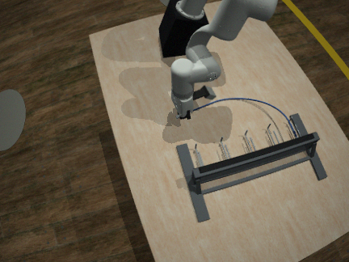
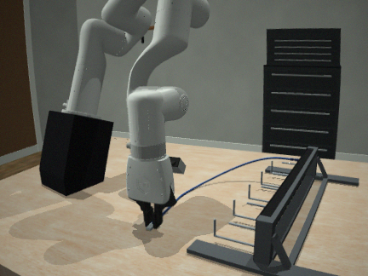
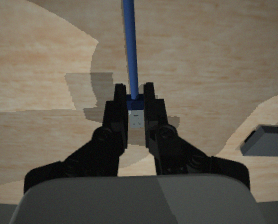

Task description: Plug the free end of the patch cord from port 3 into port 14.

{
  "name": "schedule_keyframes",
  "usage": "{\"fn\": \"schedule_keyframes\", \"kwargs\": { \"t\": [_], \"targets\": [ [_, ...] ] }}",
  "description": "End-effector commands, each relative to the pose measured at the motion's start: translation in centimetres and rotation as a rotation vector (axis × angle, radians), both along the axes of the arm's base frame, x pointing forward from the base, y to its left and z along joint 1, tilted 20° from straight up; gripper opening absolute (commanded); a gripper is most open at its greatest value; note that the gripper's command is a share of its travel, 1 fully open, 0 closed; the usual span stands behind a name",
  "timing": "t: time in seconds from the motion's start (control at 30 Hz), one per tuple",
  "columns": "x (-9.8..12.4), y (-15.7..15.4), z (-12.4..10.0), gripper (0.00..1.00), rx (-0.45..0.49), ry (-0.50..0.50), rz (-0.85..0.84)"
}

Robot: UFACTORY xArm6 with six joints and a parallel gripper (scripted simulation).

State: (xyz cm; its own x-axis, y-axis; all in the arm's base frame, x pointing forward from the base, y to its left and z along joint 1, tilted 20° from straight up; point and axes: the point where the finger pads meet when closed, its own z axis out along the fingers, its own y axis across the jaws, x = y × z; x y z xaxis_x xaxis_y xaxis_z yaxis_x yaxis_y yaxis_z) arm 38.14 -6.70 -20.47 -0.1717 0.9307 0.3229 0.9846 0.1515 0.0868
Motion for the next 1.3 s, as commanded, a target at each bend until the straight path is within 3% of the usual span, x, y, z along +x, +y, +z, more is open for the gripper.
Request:
{"fn": "schedule_keyframes", "kwargs": {
  "t": [0.0, 0.7, 1.27],
  "targets": [
    [-0.1, 0.0, 0.0, 0.00, 0.000, 0.001, 0.000],
    [-0.1, -0.2, 0.6, 0.00, 0.000, 0.001, 0.000],
    [-0.2, -1.0, 2.9, 0.00, 0.001, 0.001, 0.000]
  ]
}}
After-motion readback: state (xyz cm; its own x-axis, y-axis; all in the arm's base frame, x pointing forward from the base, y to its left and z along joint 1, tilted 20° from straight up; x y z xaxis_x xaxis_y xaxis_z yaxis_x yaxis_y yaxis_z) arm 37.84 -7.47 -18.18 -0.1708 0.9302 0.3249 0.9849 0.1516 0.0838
